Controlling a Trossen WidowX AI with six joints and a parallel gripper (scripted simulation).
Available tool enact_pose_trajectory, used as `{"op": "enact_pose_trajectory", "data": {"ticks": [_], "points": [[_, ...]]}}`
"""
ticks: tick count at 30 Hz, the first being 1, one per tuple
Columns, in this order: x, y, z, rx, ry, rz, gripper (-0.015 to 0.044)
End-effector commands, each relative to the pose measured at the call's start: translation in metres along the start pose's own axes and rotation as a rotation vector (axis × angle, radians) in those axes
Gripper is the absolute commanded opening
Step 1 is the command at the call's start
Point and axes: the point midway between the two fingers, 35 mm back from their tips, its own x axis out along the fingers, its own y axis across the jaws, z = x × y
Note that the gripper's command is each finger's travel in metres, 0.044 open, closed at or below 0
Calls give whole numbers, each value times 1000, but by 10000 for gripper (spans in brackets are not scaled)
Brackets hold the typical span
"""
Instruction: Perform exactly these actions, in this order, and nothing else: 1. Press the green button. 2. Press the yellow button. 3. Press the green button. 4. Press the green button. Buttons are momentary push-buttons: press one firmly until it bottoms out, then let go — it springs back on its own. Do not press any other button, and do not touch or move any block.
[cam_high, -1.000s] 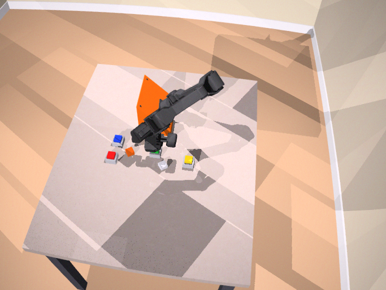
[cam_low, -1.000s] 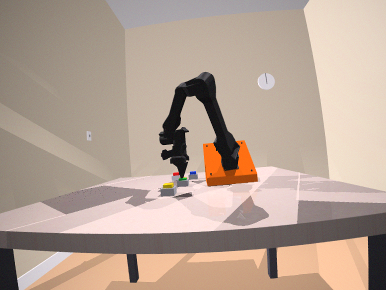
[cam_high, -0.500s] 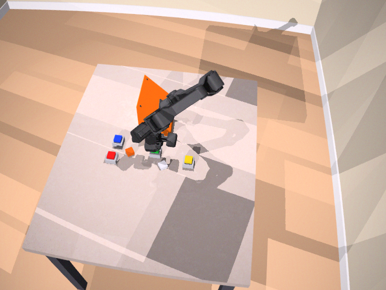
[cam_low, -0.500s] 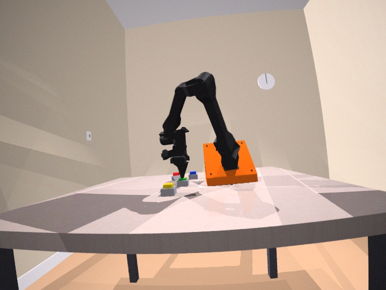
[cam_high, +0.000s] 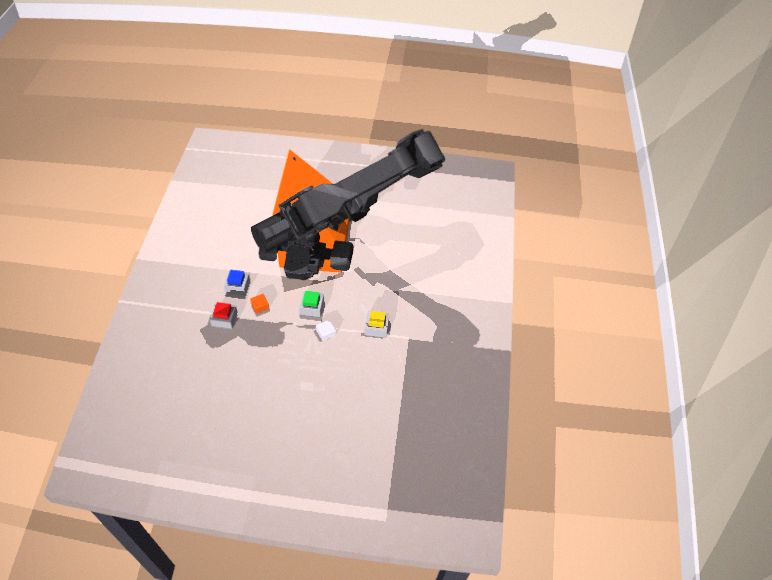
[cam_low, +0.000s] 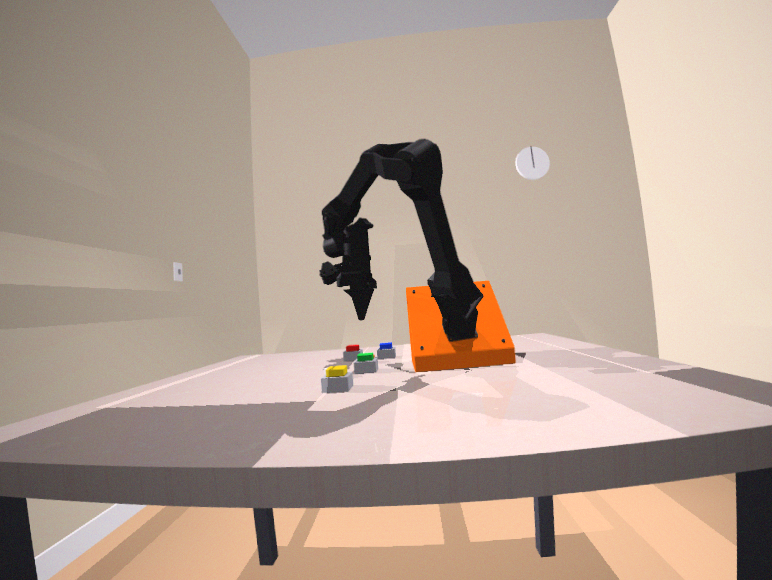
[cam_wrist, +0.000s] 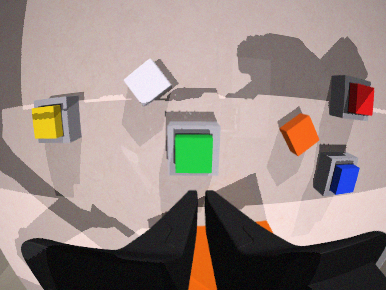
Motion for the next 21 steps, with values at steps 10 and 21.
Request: {"op": "enact_pose_trajectory", "data": {"ticks": [10, 21], "points": [[-14, 110, 30, -6, 4, -12, 20], [-4, 155, 29, -10, 8, 5, 20]]}}
